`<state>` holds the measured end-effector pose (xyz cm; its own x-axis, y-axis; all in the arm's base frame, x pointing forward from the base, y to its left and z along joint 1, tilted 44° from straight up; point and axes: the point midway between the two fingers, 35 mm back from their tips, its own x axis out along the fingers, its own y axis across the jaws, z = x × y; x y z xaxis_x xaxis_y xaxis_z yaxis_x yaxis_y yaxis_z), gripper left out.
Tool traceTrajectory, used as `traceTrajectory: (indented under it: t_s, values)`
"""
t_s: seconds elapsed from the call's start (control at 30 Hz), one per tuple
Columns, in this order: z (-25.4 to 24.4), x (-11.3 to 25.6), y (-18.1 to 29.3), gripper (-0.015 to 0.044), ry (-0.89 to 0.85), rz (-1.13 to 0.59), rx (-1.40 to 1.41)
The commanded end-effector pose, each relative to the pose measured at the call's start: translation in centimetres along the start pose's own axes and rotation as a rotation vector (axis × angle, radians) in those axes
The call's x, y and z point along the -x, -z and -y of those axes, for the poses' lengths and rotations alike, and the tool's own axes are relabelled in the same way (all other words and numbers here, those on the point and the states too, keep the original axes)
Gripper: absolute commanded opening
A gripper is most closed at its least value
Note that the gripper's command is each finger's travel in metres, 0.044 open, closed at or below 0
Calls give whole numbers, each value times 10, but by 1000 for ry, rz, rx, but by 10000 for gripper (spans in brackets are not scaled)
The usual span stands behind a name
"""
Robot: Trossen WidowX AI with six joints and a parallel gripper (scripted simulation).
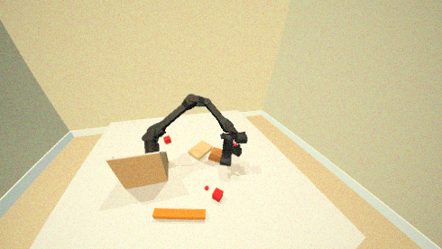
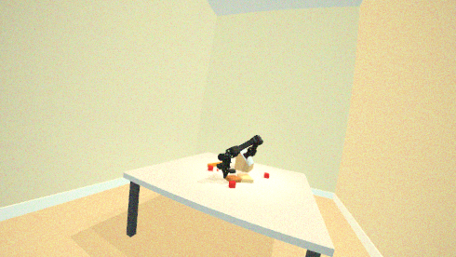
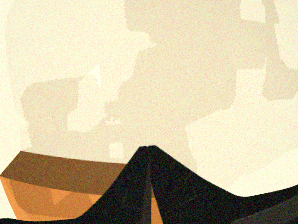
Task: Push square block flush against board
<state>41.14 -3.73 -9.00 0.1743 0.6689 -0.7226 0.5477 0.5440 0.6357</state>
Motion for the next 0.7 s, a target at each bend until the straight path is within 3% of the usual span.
traceTrajectory:
  t_s: [0.0,0.67]
  values:
    - [-2,-4,9,0,0,-14,-4]
    - [-6,-4,31,0,1,-15,-5]
